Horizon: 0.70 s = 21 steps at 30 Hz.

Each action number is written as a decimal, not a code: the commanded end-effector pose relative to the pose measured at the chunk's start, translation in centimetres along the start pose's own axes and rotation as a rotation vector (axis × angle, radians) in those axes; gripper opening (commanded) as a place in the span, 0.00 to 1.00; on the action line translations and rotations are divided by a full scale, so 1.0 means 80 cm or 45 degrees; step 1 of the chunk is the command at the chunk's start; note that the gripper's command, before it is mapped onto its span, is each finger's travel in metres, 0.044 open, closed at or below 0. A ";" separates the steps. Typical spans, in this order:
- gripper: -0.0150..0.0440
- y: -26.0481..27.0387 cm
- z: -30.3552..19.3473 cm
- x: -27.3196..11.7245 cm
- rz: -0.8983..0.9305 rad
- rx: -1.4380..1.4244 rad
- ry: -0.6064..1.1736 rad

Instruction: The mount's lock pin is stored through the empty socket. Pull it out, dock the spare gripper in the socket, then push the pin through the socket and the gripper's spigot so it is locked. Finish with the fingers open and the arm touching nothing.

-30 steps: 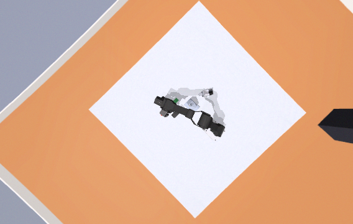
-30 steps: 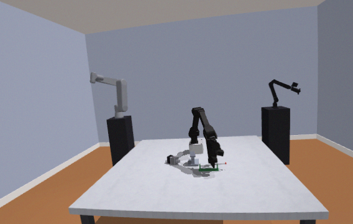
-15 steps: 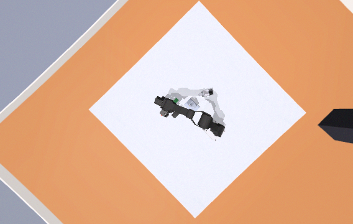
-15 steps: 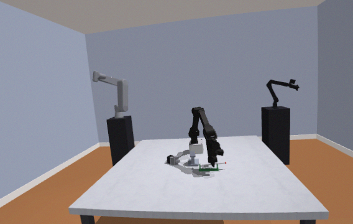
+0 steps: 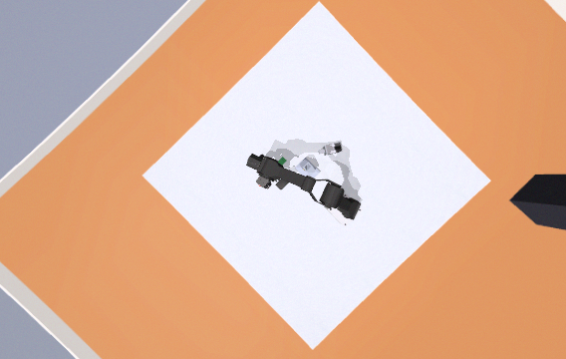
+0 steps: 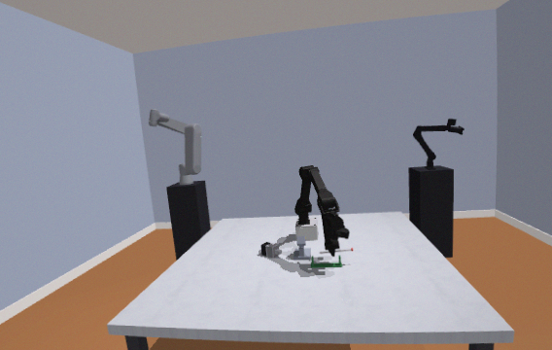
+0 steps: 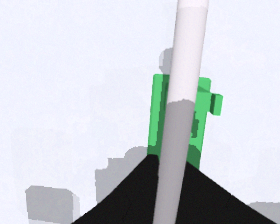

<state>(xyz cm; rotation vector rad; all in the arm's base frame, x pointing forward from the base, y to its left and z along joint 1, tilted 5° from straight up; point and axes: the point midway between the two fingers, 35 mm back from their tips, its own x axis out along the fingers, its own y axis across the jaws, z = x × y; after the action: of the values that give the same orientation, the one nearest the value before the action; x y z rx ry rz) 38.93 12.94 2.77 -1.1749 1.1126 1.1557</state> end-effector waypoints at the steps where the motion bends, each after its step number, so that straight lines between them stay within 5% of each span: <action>1: 0.25 0.000 0.000 0.000 0.000 0.000 0.000; 21: 0.25 -0.009 -0.050 -0.017 0.000 -0.011 0.005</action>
<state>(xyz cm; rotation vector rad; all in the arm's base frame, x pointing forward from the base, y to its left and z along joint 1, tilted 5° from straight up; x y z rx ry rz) 39.38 9.76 3.44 -1.1836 1.1190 1.1543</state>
